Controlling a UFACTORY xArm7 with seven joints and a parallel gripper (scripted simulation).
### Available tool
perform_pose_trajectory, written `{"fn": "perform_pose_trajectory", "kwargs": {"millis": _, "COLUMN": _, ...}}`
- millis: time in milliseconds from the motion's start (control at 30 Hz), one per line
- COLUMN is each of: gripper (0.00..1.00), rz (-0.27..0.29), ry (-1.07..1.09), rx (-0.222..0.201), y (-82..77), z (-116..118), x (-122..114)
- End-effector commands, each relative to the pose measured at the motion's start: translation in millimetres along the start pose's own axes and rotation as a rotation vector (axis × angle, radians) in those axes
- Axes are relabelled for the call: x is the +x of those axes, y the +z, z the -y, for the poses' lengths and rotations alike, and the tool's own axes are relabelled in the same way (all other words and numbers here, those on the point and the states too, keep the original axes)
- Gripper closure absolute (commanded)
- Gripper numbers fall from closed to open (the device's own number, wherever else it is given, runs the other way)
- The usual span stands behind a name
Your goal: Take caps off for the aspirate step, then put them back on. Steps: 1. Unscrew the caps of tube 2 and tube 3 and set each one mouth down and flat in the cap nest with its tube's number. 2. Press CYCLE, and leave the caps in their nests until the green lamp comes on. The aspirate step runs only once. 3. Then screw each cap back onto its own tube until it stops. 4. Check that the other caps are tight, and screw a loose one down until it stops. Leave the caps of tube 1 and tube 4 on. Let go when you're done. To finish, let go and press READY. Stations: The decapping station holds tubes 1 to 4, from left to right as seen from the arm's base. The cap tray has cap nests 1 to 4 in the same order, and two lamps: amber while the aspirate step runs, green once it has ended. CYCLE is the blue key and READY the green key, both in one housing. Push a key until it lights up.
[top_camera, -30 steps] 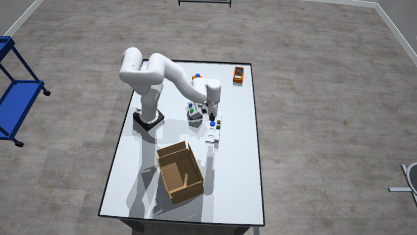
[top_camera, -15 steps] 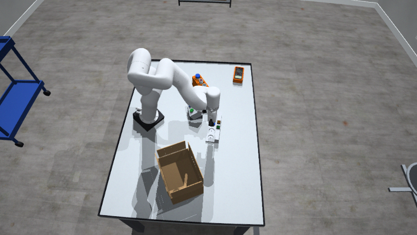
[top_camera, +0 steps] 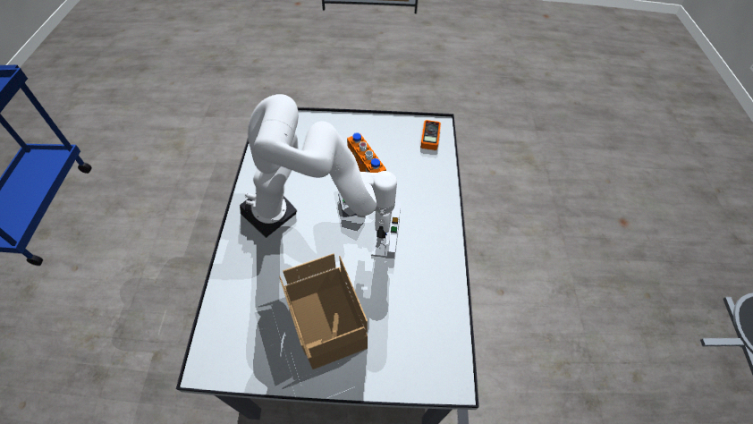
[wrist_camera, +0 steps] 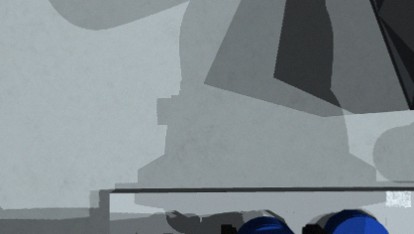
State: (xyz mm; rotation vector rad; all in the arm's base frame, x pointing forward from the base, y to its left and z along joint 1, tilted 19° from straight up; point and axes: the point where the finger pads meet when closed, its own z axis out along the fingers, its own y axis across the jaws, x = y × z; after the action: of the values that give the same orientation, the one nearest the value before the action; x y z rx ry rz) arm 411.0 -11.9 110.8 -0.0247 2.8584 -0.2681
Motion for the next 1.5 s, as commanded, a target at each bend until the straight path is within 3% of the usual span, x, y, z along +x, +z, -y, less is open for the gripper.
{"fn": "perform_pose_trajectory", "kwargs": {"millis": 0, "gripper": 1.00, "rz": 0.009, "ry": 0.000, "rx": 0.005, "y": 3.0, "z": 0, "x": -4}}
{"fn": "perform_pose_trajectory", "kwargs": {"millis": 733, "gripper": 1.00, "rz": 0.009, "ry": 0.000, "rx": 0.005, "y": 3.1, "z": 0, "x": -3}}
{"fn": "perform_pose_trajectory", "kwargs": {"millis": 1467, "gripper": 1.00, "rz": 0.009, "ry": 0.000, "rx": 0.005, "y": 13.1, "z": 0, "x": -3}}
